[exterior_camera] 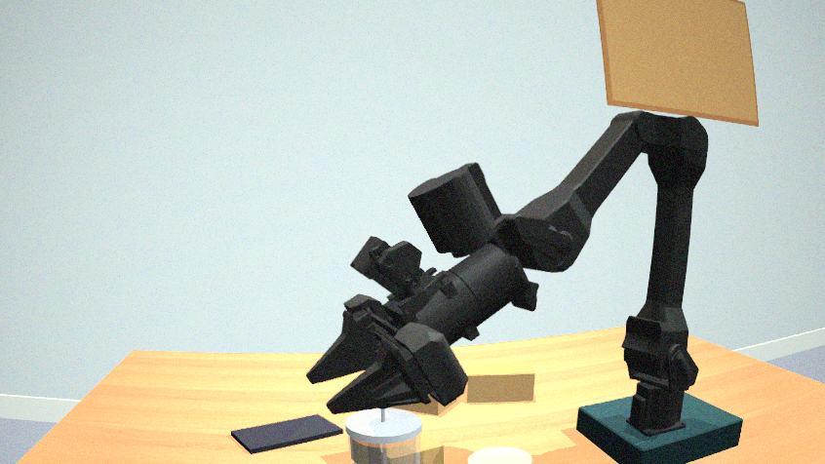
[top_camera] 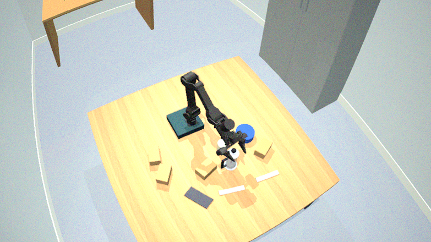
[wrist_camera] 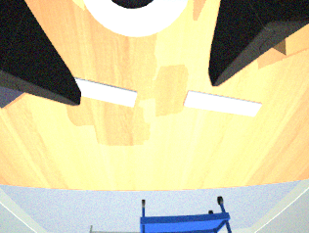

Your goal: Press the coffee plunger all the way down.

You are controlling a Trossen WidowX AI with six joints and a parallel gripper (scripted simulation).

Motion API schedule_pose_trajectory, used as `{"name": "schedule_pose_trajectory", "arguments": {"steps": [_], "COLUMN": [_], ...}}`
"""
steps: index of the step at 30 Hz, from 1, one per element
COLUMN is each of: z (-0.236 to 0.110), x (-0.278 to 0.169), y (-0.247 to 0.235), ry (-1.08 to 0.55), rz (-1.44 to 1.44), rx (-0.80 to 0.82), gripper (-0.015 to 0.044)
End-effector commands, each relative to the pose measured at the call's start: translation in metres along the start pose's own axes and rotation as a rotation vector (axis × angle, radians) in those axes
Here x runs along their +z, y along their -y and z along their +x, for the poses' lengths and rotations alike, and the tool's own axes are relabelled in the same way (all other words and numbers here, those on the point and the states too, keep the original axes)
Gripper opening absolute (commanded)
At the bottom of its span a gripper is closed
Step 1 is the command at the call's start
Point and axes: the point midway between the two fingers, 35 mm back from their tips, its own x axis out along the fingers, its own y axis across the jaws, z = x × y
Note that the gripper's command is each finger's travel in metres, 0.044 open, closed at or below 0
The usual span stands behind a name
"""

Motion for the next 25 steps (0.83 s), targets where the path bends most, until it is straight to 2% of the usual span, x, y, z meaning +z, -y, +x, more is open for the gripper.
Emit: {"name": "schedule_pose_trajectory", "arguments": {"steps": [1,5,12,25], "z": [0.000,-0.013,-0.080,-0.080], "x": [0.000,0.010,0.044,0.041], "y": [0.000,-0.001,-0.004,-0.004], "ry": [-0.002,-0.005,-0.019,-0.019], "rz": [0.000,-0.002,-0.008,-0.008], "rx": [0.000,0.001,0.006,0.006], "gripper": [0.0440,0.0440,0.0440,0.0440]}}
